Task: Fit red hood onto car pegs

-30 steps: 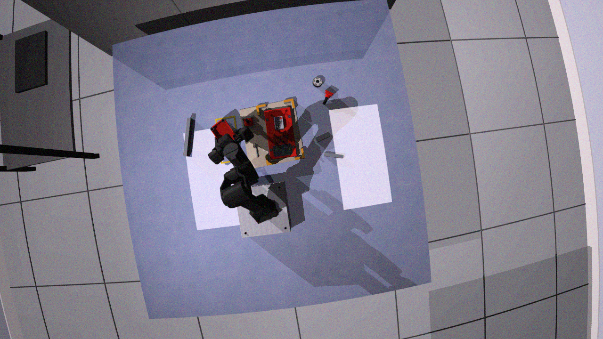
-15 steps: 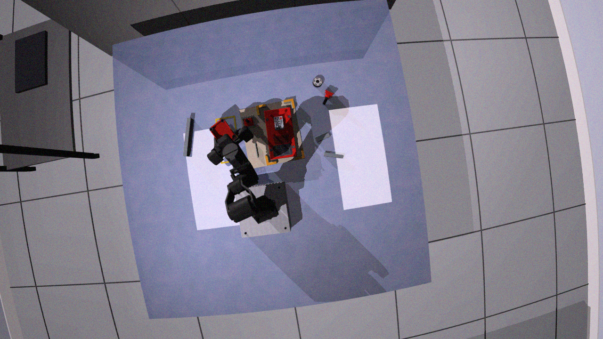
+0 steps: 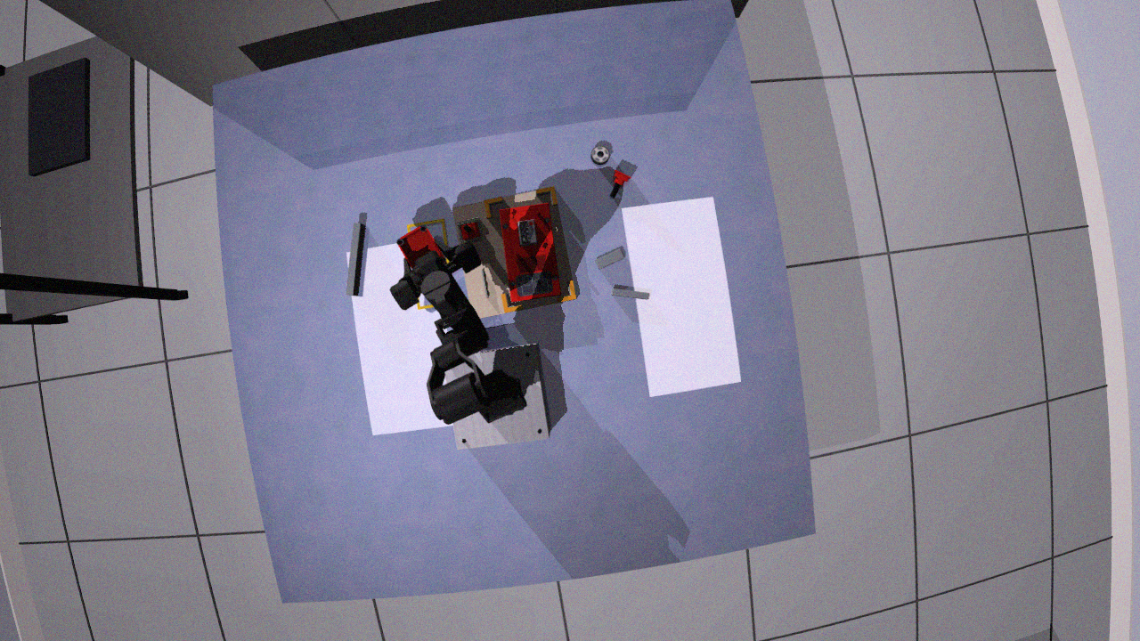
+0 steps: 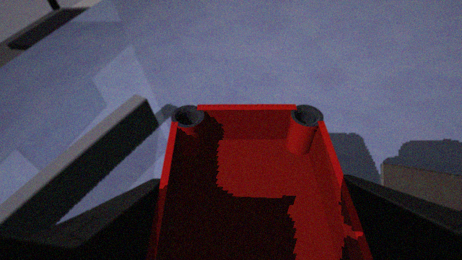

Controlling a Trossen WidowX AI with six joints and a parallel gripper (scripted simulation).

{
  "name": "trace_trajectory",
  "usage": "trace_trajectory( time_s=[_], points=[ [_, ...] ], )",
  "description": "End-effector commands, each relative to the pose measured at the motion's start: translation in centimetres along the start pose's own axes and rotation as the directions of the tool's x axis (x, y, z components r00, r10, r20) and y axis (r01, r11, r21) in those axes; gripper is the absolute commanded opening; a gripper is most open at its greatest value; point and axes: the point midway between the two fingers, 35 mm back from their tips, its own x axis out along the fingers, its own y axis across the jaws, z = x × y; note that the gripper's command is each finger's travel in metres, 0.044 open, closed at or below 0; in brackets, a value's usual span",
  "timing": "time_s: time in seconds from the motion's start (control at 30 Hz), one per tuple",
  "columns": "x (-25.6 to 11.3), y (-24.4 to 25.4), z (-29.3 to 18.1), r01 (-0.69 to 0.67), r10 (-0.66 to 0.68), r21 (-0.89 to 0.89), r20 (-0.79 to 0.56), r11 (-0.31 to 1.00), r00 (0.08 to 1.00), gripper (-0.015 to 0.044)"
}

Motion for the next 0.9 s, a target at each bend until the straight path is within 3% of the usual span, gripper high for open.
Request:
trace_trajectory(
  time_s=[0.0, 0.43, 0.87],
  points=[
    [0.02, 0.07, 0.04, -0.006, 0.006, 0.088, 0.002, 0.996, 1.000, 0.0000],
    [0.05, 0.05, 0.02, -0.006, 0.006, 0.374, 0.002, 0.927, 1.000, 0.0000],
    [0.06, 0.05, 0.01, -0.006, 0.006, 0.629, 0.002, 0.777, 1.000, 0.0000]
  ],
)
